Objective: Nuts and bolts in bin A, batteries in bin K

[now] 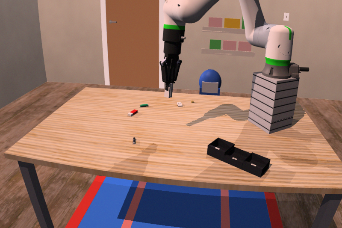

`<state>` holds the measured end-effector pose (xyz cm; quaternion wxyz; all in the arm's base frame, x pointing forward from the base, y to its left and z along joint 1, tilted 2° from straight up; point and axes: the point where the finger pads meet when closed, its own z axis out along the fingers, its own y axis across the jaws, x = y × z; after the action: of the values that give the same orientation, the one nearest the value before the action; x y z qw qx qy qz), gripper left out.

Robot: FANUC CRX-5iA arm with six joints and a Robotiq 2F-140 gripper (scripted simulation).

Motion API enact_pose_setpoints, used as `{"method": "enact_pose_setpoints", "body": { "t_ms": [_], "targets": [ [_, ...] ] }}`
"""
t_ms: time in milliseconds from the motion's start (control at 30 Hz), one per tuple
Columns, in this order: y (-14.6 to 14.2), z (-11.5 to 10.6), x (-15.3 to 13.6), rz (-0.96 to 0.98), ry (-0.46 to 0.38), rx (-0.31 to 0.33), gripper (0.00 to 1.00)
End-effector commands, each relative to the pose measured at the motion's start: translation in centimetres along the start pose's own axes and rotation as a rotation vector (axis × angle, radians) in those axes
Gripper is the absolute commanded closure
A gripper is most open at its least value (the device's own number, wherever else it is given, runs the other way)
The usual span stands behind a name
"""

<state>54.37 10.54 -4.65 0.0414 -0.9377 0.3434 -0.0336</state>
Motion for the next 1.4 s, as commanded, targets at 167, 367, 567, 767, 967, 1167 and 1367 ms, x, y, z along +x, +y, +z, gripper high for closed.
{"method": "enact_pose_setpoints", "body": {
  "t_ms": [167, 367, 567, 767, 967, 1167, 1367],
  "targets": [
    [3.8, -0.5, 1.6, -0.107, 0.002, -0.02, 0.85],
    [5.9, -0.7, 2.3, -0.171, 0.002, -0.034, 0.85],
    [8.1, -0.9, 2.9, -0.236, 0.0, -0.049, 0.85],
    [10.2, -1.2, 3.4, -0.3, -0.003, -0.063, 0.85],
    [12.4, -1.4, 3.9, -0.365, -0.007, -0.077, 0.85],
    [14.5, -1.6, 4.2, -0.429, -0.014, -0.09, 0.85],
    [16.7, -1.8, 4.4, -0.493, -0.022, -0.103, 0.85]
  ]
}}
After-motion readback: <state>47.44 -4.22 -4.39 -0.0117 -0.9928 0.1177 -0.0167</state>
